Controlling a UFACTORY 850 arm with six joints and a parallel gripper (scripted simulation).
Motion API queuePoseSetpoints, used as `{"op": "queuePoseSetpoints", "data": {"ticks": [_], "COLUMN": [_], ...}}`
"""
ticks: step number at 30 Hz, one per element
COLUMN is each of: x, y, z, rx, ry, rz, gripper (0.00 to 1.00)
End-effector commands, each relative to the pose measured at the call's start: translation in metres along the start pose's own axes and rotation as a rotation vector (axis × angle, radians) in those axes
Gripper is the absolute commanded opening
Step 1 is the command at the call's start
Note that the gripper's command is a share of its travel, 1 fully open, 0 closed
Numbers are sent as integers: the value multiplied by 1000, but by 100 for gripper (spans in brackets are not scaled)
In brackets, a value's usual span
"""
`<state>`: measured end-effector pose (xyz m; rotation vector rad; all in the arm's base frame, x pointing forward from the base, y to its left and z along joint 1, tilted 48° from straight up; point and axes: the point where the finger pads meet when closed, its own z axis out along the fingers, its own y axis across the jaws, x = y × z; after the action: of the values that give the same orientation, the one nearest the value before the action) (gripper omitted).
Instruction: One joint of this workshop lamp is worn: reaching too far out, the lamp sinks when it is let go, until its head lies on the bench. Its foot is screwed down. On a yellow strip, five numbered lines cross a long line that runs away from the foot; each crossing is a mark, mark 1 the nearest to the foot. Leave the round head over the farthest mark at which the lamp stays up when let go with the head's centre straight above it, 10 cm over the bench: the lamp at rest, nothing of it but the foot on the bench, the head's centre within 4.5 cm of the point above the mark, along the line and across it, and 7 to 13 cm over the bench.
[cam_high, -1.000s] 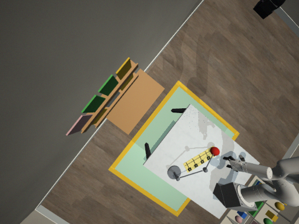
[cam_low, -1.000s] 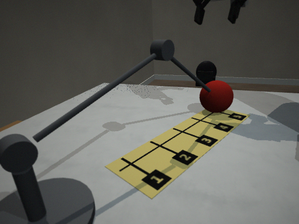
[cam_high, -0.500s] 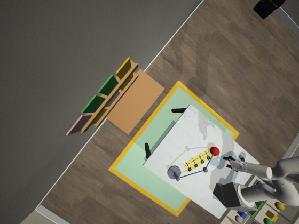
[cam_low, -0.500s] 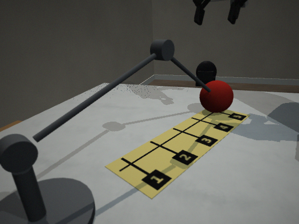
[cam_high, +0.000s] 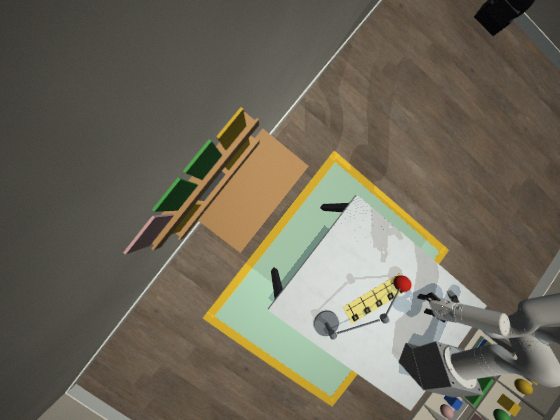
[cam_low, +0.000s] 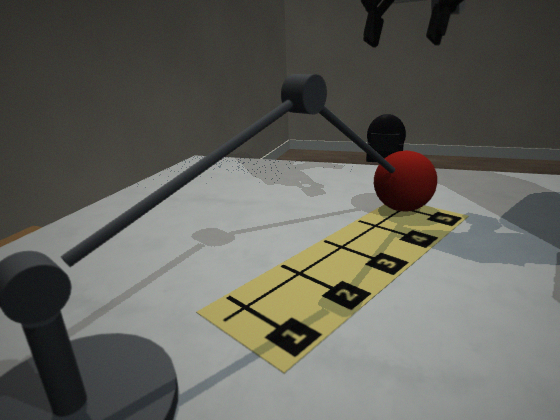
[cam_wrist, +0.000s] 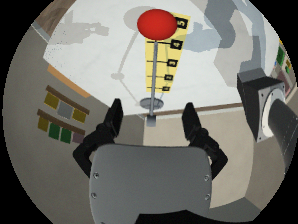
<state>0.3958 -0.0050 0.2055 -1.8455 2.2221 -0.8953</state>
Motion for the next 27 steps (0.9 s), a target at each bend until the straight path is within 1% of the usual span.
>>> {"op": "queuePoseSetpoints", "data": {"ticks": [1, 9, 24, 27], "x": [0, 0, -17, -17], "y": [0, 0, -1, -1], "z": [0, 0, -44, -46], "rx": [1, 1, 1, 1], "ry": [-1, -1, -1, -1], "rz": [0, 0, 0, 0], "gripper": [100, 100, 100, 100]}}
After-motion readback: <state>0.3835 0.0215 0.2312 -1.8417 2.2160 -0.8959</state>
